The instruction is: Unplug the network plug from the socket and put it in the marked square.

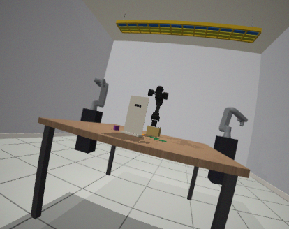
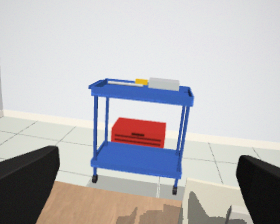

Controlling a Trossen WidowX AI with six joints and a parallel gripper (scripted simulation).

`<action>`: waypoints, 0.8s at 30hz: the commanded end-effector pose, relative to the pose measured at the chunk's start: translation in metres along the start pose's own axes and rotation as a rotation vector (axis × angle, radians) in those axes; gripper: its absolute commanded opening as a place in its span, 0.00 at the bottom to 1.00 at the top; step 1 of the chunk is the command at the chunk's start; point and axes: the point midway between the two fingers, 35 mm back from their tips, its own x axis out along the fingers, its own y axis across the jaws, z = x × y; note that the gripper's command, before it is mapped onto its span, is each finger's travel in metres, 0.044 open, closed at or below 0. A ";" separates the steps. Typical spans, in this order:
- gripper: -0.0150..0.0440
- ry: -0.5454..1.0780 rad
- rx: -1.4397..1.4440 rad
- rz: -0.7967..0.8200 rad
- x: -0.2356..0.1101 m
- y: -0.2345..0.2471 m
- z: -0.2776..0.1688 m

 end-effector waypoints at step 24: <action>0.52 -0.012 0.780 -0.009 0.011 -0.054 -0.090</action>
